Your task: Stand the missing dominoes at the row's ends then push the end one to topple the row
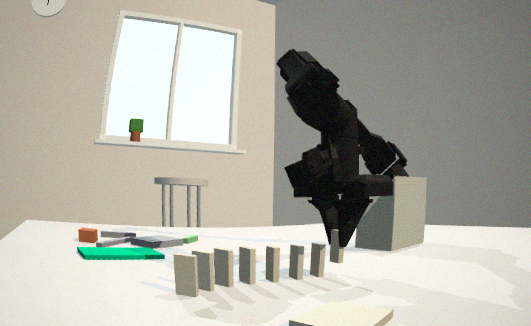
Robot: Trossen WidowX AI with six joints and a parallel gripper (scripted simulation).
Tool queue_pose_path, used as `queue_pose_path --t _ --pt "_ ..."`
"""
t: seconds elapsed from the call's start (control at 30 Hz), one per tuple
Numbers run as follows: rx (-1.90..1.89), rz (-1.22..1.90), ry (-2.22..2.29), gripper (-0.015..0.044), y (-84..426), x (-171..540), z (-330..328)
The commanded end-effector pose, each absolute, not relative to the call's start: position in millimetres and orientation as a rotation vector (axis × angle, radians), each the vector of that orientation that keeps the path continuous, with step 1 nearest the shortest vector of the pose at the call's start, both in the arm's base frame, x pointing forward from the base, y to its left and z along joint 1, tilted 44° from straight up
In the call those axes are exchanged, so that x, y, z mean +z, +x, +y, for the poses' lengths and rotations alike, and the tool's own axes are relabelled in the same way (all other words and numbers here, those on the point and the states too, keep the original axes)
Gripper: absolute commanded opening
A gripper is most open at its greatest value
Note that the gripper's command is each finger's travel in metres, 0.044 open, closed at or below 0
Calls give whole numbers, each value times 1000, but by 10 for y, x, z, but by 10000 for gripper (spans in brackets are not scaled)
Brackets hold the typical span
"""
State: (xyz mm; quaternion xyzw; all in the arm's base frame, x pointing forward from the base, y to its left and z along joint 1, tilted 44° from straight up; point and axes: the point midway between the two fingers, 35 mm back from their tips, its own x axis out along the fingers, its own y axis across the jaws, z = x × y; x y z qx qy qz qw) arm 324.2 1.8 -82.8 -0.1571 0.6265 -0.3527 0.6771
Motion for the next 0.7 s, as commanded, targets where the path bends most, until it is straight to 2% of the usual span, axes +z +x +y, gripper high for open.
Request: queue_pose_path --t 0.0,0.37,0.67 --pt "-794 1415 -370 107 3185 -931 -75" --pt "-794 1415 -370 107 3185 -931 -75" --pt "-794 1415 -370 343 3185 -931 -75"
